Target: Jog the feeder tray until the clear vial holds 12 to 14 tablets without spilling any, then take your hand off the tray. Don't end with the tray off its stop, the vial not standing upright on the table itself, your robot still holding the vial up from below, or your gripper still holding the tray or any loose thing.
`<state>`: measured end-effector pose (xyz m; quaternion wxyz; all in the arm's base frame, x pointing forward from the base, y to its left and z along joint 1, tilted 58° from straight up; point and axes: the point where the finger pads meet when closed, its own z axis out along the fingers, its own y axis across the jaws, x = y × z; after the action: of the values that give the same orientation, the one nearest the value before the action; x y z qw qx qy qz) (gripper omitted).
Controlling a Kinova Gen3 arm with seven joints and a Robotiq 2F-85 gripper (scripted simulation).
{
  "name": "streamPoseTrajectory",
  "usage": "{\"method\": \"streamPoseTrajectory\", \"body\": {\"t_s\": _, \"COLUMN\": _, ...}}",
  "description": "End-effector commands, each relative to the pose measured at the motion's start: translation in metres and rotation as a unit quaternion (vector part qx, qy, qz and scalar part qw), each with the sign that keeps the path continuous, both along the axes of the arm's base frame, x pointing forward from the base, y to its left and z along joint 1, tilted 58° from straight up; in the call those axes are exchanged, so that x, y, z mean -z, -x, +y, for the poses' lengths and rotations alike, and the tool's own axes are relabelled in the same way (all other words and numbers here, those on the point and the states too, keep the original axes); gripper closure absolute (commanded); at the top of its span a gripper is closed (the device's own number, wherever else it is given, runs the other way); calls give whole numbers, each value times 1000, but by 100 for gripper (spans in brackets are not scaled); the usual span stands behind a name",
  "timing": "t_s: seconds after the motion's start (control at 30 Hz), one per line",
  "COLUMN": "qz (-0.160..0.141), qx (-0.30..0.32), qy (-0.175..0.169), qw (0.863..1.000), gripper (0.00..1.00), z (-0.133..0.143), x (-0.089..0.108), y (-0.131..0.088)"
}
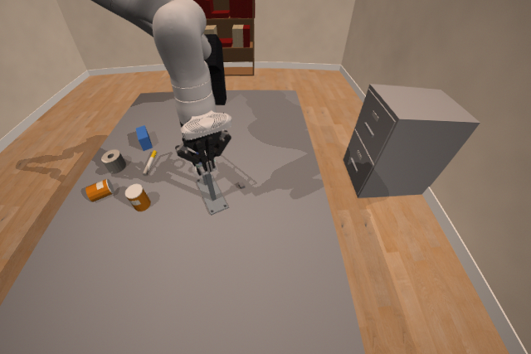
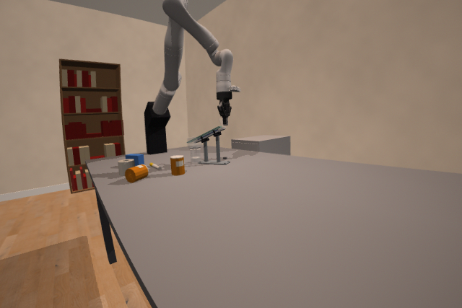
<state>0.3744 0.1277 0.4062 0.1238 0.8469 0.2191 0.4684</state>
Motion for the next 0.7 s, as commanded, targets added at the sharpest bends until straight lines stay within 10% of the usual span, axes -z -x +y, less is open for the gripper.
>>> {"method": "streamPoseTrajectory", "body": {"t_s": 0.0, "qz": 1, "qx": 0, "qy": 1, "qw": 1000, "gripper": 100, "z": -1, "x": 2, "y": 1}}
{"method": "streamPoseTrajectory", "body": {"t_s": 0.67, "qz": 1, "qx": 0, "qy": 1, "qw": 1000, "gripper": 100, "z": 7, "x": -15, "y": -1}}
